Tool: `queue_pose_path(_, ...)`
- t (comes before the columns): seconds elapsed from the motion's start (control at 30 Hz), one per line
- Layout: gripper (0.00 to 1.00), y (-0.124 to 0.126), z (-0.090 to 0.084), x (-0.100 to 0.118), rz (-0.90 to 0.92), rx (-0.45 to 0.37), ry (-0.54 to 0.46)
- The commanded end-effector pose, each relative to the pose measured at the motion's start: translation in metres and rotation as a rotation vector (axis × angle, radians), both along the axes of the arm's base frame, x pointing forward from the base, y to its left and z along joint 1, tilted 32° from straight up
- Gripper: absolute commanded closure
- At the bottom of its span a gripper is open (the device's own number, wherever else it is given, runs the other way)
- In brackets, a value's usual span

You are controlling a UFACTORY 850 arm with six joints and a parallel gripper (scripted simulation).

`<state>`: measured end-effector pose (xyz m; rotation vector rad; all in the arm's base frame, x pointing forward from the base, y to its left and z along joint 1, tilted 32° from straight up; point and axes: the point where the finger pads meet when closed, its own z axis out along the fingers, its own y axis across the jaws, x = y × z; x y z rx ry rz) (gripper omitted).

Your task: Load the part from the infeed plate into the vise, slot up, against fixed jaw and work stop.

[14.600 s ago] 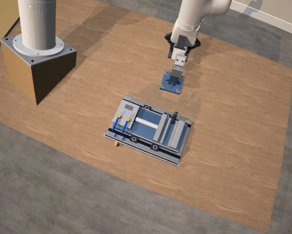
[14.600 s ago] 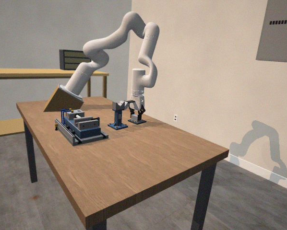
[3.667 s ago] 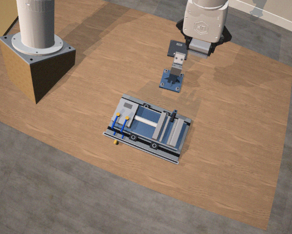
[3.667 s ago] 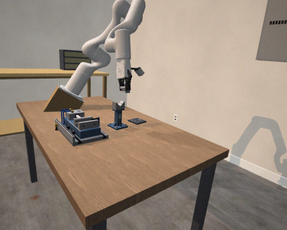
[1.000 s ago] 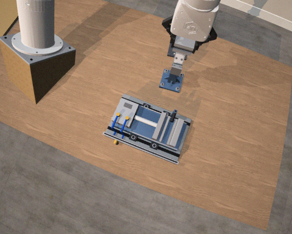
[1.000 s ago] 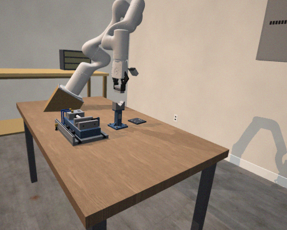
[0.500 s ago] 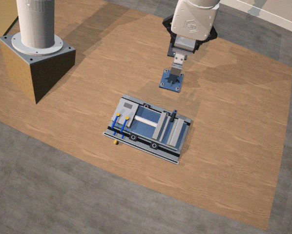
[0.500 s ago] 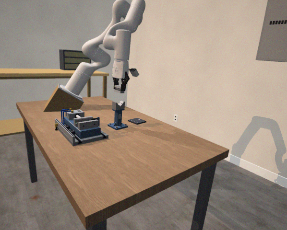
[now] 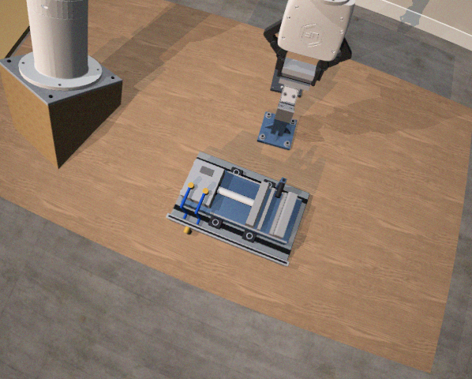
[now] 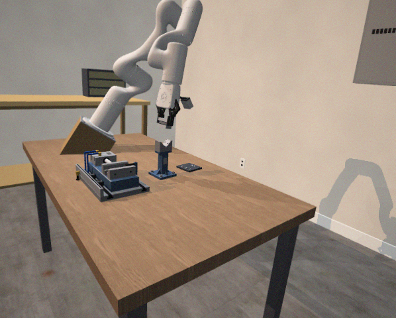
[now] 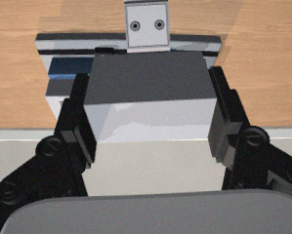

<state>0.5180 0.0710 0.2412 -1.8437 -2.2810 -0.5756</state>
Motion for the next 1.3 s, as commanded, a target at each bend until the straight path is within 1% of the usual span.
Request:
queue_pose_path(0.0,1.0,0.0001,0.0007,0.0003,-0.009,-0.043,-0.006)
queue_pose_path(0.2,1.0,0.0008,0.0009,0.0001,-0.022,-0.109,-0.018)
queue_pose_path(0.27,1.0,0.0008,0.0009,0.0001,-0.022,-0.109,-0.018)
queue_pose_path(0.77,1.0,0.0026,0.0013,-0.0002,-0.054,-0.262,-0.045)
queue_pose_path(0.83,1.0,0.0026,0.0013,-0.0002,-0.054,-0.262,-0.045)
queue_pose_path(1.27,1.0,0.004,0.0013,-0.0005,-0.077,-0.376,-0.064)
